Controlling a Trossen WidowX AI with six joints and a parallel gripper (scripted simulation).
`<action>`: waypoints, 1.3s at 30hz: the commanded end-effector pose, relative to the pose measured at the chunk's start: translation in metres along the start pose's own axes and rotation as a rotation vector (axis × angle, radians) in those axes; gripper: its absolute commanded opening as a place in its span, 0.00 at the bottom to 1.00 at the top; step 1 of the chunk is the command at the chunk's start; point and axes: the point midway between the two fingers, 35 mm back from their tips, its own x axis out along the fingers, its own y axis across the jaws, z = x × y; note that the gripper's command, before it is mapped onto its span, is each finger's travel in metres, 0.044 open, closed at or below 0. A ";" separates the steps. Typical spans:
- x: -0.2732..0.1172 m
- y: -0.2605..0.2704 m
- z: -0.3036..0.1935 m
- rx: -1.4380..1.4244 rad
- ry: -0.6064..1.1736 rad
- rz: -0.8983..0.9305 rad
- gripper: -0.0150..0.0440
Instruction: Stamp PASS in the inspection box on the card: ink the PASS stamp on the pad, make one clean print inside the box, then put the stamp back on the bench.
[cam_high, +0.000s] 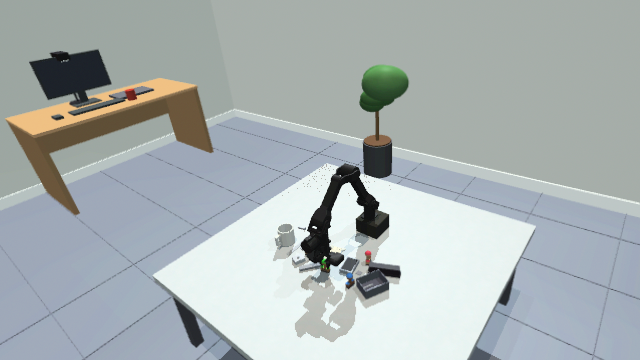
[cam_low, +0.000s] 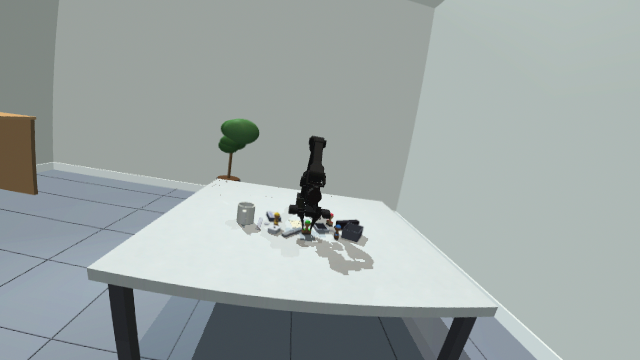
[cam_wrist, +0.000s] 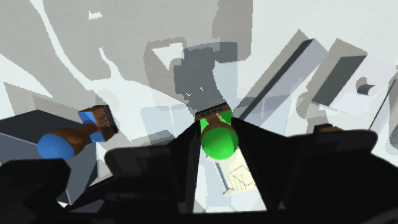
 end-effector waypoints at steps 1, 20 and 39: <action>0.000 0.000 0.000 0.000 0.000 0.000 0.48; -0.006 0.000 0.001 0.000 0.000 -0.001 0.25; -0.015 0.000 0.001 0.000 0.000 -0.002 0.25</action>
